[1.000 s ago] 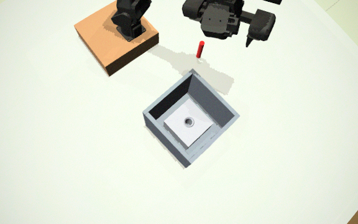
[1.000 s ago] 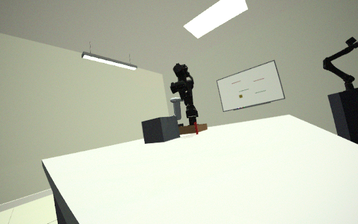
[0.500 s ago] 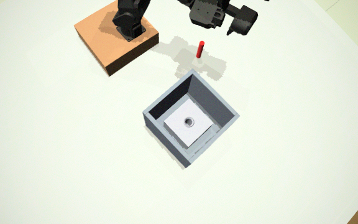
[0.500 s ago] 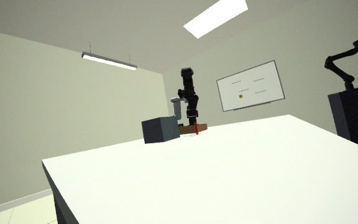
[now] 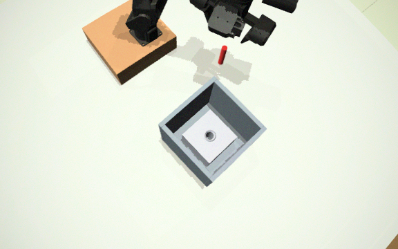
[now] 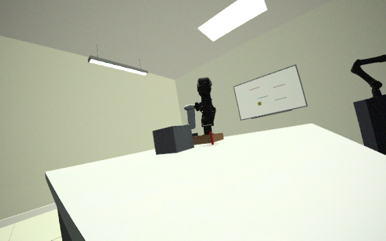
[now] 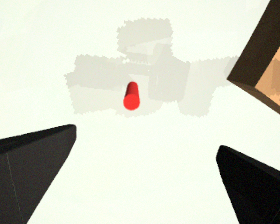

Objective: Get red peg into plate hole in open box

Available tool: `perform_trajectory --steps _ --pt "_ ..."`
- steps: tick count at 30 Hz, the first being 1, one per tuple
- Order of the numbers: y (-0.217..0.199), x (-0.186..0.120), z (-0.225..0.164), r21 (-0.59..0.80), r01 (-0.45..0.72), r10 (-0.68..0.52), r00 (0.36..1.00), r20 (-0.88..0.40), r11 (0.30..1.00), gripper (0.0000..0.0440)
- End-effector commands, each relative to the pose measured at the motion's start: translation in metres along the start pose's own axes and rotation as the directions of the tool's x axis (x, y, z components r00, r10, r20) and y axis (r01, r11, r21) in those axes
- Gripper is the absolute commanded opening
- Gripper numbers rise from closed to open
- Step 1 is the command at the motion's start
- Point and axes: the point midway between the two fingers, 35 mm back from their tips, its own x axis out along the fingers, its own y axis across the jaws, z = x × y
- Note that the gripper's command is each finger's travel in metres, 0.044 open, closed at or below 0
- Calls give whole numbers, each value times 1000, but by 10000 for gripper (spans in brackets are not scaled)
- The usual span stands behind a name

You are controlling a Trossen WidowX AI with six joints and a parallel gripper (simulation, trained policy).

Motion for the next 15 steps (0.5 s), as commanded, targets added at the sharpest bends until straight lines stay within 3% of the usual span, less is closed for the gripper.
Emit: perform_trajectory --steps 1,15 --pt "0 14 3 -1 15 -15 1000 22 1000 440" --pt "4 63 13 25 8 -9 998 56 1000 439"
